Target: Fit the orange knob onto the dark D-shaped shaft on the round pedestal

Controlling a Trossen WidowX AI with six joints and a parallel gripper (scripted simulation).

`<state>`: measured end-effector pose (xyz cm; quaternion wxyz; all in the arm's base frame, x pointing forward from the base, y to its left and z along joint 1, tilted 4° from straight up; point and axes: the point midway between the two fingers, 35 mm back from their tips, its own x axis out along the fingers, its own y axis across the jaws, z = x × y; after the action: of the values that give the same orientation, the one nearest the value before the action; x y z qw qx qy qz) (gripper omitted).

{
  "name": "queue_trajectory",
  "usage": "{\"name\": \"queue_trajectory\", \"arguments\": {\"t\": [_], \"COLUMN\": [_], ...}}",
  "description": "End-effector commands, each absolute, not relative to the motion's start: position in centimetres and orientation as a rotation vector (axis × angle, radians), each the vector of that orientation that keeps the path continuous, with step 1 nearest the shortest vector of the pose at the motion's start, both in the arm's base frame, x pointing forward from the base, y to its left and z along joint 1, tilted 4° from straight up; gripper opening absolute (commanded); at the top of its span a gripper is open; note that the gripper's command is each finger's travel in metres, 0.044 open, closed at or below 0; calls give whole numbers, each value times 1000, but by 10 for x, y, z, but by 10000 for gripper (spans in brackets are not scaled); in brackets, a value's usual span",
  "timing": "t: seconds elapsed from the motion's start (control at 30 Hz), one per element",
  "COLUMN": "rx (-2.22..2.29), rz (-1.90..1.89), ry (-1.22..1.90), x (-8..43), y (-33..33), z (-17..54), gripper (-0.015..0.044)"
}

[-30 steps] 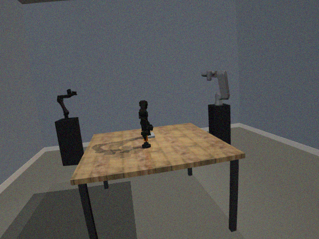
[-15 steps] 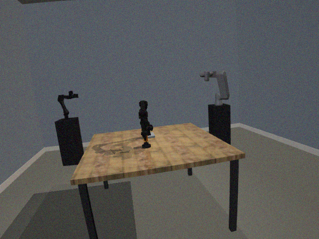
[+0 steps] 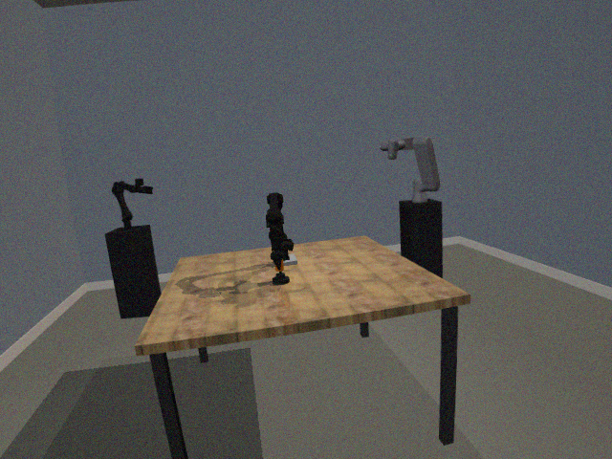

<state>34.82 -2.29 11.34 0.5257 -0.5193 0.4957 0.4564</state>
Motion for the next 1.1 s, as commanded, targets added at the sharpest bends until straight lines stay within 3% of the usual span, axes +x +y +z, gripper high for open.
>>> {"name": "queue_trajectory", "arguments": {"t": [0.0,1.07], "rx": [-1282,-1400], "rz": [1128,1238], "ry": [1159,1088], "x": [346,350], "y": [-22,-23], "z": [116,116], "gripper": [0,0]}}
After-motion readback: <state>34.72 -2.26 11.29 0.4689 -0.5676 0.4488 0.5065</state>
